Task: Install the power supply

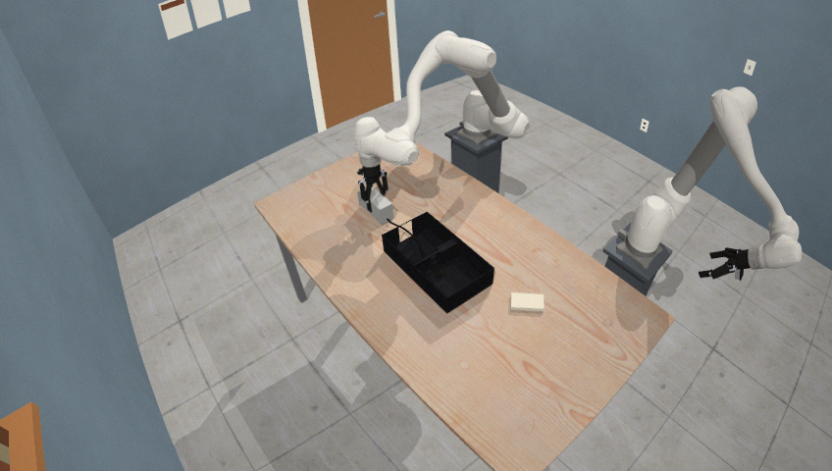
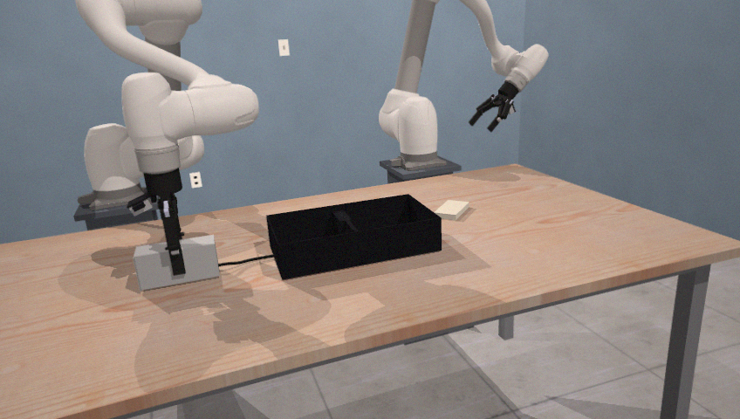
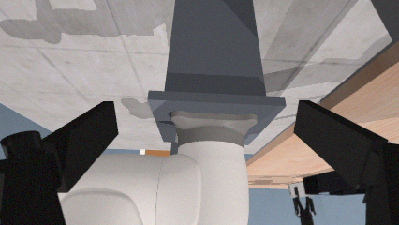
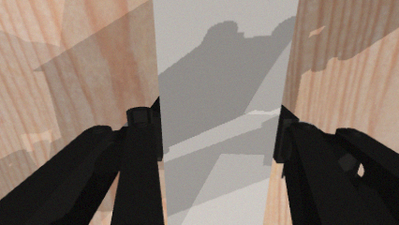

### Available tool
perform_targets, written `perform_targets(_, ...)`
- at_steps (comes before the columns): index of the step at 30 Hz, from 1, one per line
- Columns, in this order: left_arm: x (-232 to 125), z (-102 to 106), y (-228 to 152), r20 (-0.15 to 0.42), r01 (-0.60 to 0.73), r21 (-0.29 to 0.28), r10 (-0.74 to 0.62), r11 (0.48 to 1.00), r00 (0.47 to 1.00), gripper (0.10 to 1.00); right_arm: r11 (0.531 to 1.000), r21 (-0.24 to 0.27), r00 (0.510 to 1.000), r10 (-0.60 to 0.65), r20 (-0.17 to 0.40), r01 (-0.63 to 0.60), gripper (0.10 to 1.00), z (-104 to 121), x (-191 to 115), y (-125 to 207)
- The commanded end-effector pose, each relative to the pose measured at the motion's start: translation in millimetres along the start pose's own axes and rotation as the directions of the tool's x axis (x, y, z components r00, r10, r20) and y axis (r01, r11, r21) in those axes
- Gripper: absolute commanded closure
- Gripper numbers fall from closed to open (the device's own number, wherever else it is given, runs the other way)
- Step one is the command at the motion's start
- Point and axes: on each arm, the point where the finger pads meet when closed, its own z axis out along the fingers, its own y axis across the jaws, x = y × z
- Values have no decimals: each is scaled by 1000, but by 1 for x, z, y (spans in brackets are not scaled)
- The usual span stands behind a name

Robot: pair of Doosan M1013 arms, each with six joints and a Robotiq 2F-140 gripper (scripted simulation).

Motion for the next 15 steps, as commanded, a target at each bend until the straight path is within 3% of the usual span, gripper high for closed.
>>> perform_targets(1,0,0,0,-1,0,0,0,1000,1000,98,1000,1,1000,0,1,0,999,-1,-6,0)
perform_targets(15,0,0,0,-1,0,0,0,1000,1000,98,1000,1,1000,0,1,0,999,0,-32,0)
